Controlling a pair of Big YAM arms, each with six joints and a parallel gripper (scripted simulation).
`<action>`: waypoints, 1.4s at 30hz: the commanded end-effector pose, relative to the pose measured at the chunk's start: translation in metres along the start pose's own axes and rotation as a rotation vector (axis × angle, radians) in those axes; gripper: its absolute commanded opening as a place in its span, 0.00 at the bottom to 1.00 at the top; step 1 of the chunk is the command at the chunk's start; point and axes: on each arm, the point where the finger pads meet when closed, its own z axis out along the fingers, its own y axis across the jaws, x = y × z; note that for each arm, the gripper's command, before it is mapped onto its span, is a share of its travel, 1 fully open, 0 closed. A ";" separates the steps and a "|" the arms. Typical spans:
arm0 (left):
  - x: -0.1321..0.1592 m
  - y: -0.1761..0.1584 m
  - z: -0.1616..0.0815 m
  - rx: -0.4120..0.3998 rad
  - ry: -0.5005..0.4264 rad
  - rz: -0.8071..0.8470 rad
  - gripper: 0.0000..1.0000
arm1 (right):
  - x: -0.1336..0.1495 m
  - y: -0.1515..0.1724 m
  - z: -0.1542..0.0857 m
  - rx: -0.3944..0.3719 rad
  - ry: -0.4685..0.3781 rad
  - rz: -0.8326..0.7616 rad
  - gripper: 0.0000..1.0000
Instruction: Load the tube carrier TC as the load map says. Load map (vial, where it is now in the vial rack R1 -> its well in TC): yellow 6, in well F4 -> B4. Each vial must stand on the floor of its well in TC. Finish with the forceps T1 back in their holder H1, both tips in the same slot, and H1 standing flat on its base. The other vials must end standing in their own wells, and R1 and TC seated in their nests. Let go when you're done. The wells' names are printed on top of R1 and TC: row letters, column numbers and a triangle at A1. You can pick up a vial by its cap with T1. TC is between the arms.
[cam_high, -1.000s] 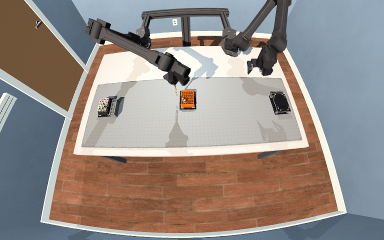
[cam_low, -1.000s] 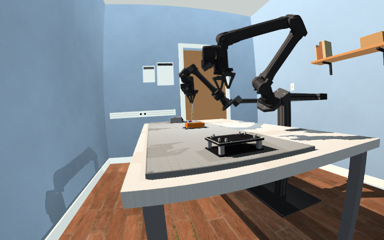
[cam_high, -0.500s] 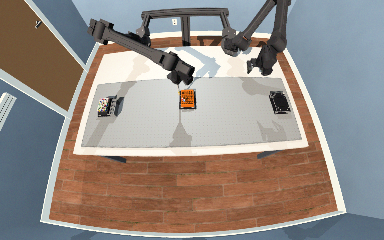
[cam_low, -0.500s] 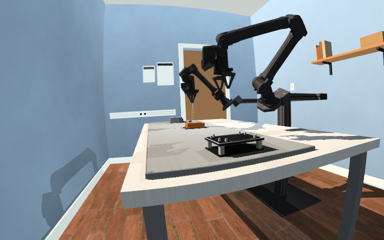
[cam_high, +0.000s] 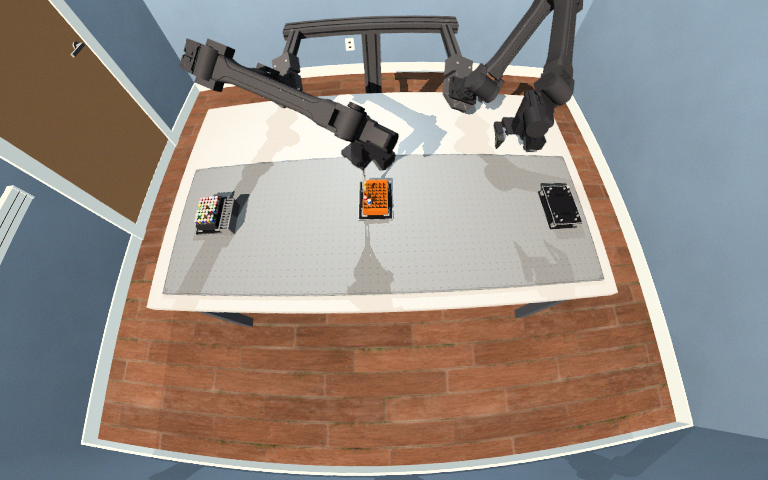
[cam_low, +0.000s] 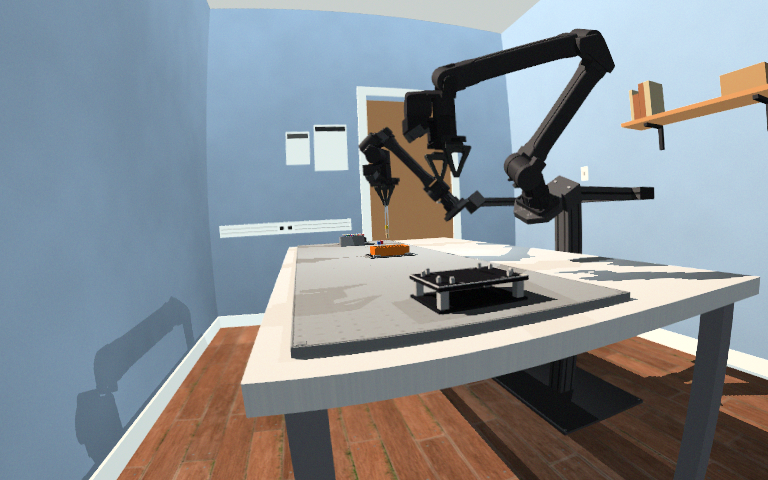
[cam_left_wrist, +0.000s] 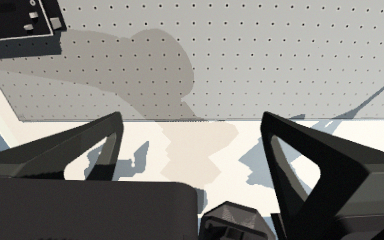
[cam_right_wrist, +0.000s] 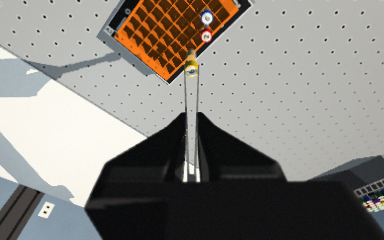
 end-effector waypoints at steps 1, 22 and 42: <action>-0.010 0.001 -0.009 0.003 -0.024 -0.021 1.00 | -0.018 0.014 -0.024 -0.010 -0.041 0.002 0.09; -0.010 0.001 -0.009 0.003 -0.024 -0.021 1.00 | -0.054 0.048 -0.028 -0.036 -0.086 0.041 0.09; -0.010 0.001 -0.009 0.003 -0.024 -0.021 1.00 | -0.046 0.046 -0.035 -0.020 -0.043 0.016 0.09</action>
